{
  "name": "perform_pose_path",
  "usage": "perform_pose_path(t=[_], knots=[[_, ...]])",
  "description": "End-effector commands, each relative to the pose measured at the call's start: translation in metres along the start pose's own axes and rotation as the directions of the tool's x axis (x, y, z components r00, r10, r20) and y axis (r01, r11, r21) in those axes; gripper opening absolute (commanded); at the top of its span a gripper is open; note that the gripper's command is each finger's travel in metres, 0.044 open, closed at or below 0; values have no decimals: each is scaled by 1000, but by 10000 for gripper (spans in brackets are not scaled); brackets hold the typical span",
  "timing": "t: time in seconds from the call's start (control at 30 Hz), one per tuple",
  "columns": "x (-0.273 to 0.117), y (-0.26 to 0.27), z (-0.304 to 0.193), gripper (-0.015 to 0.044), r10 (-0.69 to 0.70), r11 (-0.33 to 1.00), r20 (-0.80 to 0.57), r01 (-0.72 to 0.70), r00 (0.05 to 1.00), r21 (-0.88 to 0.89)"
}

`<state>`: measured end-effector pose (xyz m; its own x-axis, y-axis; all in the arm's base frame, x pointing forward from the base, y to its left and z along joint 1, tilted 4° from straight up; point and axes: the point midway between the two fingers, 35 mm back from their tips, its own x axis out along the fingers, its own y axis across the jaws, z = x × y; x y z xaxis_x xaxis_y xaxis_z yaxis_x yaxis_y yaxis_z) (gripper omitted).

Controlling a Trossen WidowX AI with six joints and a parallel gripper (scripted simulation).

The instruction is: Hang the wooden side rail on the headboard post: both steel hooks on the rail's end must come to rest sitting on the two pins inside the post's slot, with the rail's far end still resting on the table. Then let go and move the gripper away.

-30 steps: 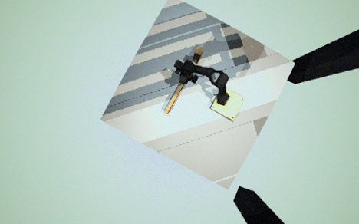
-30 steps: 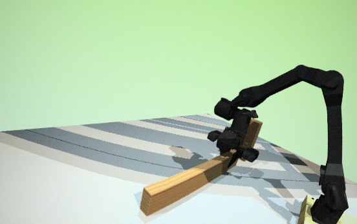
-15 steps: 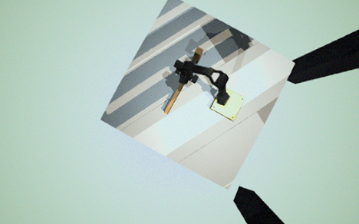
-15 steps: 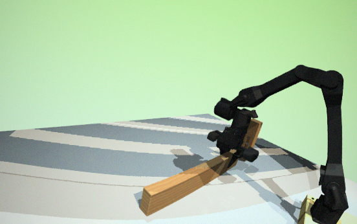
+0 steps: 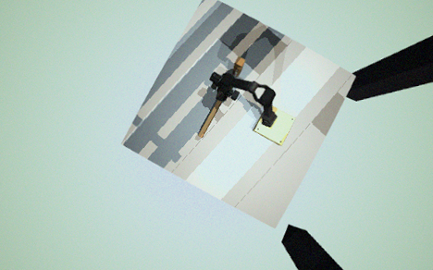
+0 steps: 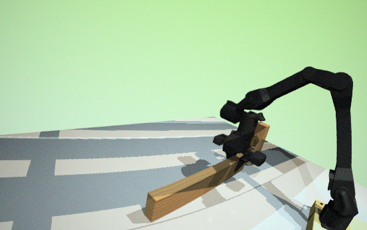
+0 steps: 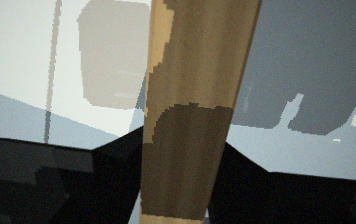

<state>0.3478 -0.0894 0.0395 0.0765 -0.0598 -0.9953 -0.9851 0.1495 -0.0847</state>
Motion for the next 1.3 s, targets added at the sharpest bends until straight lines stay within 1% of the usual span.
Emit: perform_pose_path(t=[0.0, 1.27], knots=[[-3, 0, 0, 0, -2, 1000, 1, 2, 1000, -11], [-9, 0, 0, 0, -2, 1000, 1, 2, 1000, -11]])
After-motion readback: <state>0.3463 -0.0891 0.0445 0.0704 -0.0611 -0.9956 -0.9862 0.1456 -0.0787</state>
